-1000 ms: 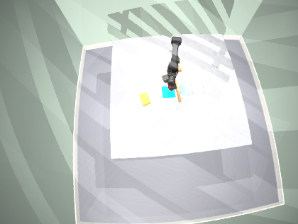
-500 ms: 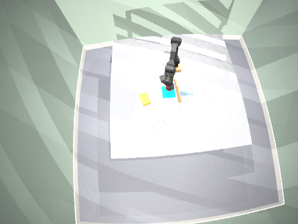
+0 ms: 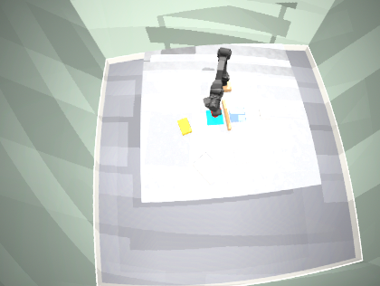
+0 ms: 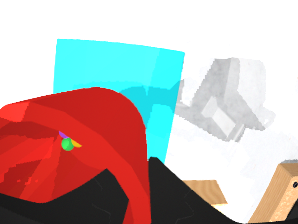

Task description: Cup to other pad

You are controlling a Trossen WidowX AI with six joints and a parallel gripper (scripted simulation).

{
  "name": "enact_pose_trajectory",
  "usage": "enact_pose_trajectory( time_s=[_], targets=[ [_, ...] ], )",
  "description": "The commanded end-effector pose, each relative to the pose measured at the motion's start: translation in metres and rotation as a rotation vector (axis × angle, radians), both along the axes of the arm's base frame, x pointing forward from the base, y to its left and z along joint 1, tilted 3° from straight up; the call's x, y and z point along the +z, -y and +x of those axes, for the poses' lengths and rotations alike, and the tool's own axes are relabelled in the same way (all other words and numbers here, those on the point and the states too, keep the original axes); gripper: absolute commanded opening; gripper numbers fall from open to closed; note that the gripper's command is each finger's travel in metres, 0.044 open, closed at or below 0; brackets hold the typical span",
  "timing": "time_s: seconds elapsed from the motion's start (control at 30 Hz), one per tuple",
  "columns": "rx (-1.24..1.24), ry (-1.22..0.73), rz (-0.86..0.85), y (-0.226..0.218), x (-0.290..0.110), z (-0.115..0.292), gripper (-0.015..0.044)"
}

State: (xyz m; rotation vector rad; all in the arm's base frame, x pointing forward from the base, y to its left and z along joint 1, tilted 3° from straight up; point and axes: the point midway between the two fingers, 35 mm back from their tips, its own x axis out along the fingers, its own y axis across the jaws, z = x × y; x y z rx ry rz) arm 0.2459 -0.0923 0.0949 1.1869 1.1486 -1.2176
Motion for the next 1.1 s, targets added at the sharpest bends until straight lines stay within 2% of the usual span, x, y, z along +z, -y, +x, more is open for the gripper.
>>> enact_pose_trajectory(
  time_s=[0.0, 1.07],
  targets=[
    [0.006, -0.001, -0.003, 0.001, -0.006, 0.000, 0.0000],
    [0.006, -0.001, -0.003, 0.004, -0.047, 0.000, 0.0000]
  ],
)
